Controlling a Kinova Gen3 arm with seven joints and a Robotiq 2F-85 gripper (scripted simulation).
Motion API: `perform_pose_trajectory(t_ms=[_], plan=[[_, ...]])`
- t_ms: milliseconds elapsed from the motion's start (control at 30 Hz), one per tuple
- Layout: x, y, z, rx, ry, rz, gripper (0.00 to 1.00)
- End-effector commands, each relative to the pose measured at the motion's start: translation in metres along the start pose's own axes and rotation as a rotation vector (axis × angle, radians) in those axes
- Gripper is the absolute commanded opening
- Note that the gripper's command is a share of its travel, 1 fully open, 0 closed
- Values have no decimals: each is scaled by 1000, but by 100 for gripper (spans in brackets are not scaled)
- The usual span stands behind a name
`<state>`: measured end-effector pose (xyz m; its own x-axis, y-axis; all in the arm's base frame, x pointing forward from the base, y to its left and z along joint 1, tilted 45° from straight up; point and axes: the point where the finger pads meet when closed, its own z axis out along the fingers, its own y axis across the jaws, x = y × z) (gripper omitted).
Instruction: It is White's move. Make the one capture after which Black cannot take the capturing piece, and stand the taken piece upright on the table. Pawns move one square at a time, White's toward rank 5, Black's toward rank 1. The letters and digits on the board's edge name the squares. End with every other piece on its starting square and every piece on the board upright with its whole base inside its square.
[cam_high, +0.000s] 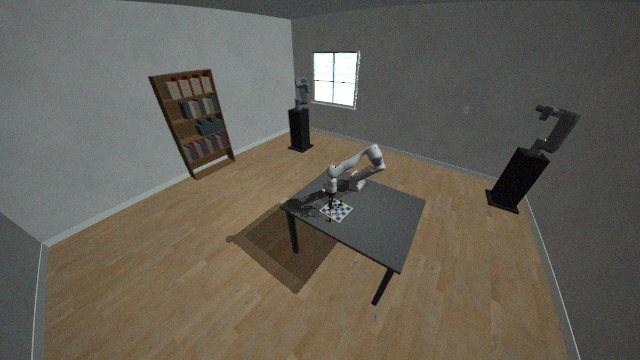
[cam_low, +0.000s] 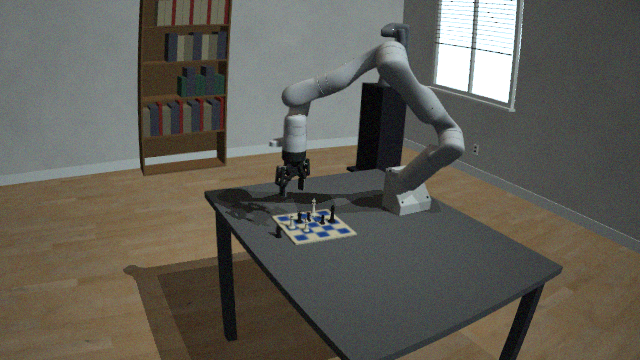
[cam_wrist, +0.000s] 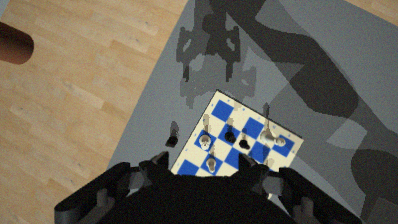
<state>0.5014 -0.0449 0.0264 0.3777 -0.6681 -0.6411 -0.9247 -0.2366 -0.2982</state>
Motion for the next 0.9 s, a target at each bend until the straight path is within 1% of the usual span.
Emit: perform_pose_trajectory(t_ms=[0,267,300,867], plan=[[-1,2,-2,1,3,27,100],[-1,3,-3,2,4,48,100],[-1,3,-3,2,4,48,41],[-1,3,-3,2,4,48,41]])
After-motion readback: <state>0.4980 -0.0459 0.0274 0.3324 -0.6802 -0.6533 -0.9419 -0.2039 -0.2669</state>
